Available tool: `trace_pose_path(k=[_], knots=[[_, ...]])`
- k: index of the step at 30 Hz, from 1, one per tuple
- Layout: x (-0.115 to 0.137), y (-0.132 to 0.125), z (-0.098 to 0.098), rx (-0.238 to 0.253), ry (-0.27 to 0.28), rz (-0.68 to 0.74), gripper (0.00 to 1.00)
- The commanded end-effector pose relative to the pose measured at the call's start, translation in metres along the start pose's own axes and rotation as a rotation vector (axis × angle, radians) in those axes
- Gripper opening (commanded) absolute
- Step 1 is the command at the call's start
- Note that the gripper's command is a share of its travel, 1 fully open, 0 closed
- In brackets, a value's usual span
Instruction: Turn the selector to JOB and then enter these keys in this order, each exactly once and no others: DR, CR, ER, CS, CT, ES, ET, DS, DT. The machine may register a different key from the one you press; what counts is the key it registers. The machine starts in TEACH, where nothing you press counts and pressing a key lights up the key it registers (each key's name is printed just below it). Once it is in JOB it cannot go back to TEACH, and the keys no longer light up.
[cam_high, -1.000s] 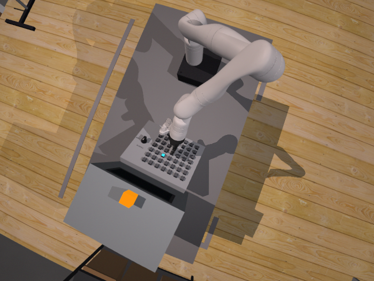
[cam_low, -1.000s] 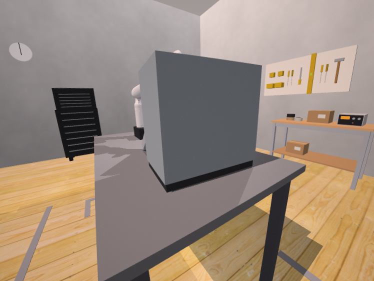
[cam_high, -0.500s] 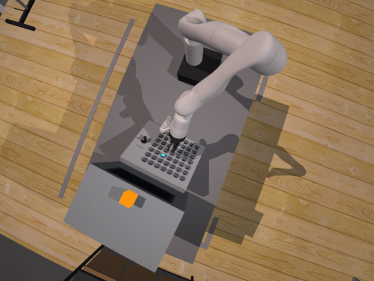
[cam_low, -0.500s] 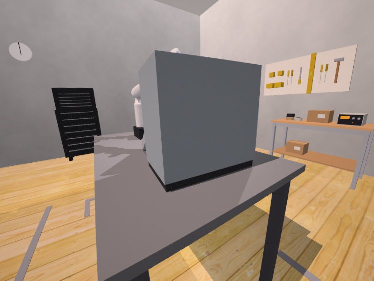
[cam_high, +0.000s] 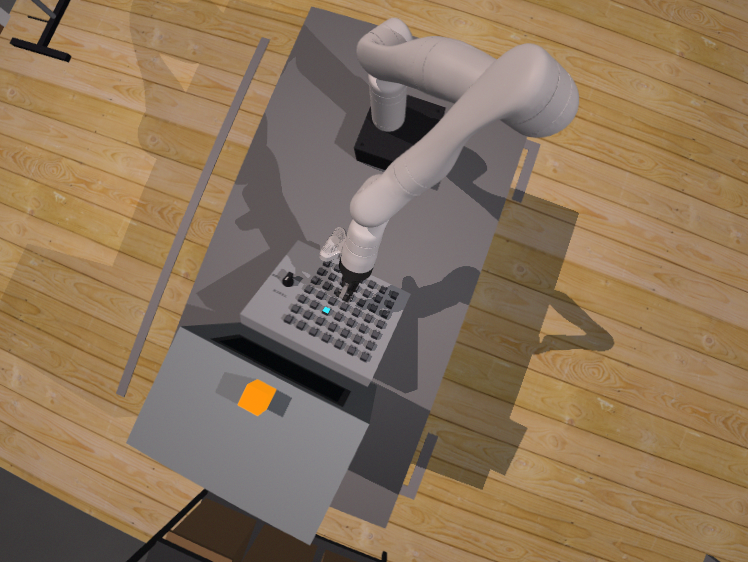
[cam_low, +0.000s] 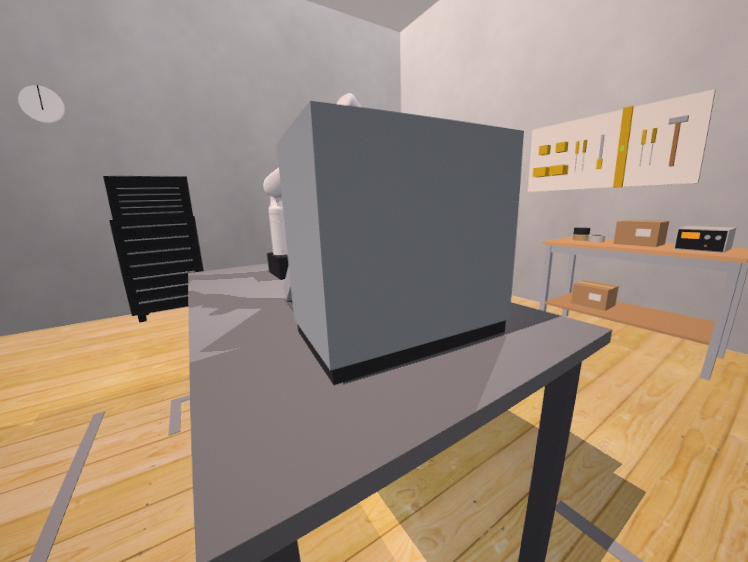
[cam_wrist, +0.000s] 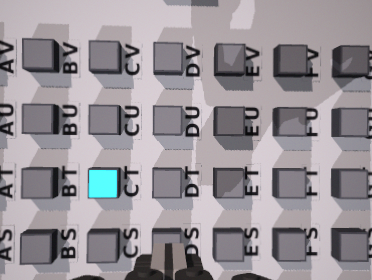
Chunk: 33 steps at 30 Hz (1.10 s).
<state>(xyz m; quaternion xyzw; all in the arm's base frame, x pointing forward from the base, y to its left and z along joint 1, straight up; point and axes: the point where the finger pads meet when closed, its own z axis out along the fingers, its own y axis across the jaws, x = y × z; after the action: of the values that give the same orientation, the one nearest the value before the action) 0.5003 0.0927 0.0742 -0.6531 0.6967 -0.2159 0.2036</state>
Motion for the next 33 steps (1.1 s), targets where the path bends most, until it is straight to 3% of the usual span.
trace_pose_path(k=[1,9,14,22,24,33], knots=[[0.0,-0.001,-0.001,0.001,-0.001,0.001,0.1],[0.001,-0.001,-0.001,0.001,-0.001,0.011,0.1],[0.01,-0.001,-0.002,0.001,-0.001,0.101,0.1],[0.047,-0.002,-0.006,0.001,-0.002,0.461,0.1],[0.047,-0.002,-0.006,0.001,-0.002,0.461,0.1],[0.092,-0.003,-0.012,0.001,-0.002,0.903,0.1]])
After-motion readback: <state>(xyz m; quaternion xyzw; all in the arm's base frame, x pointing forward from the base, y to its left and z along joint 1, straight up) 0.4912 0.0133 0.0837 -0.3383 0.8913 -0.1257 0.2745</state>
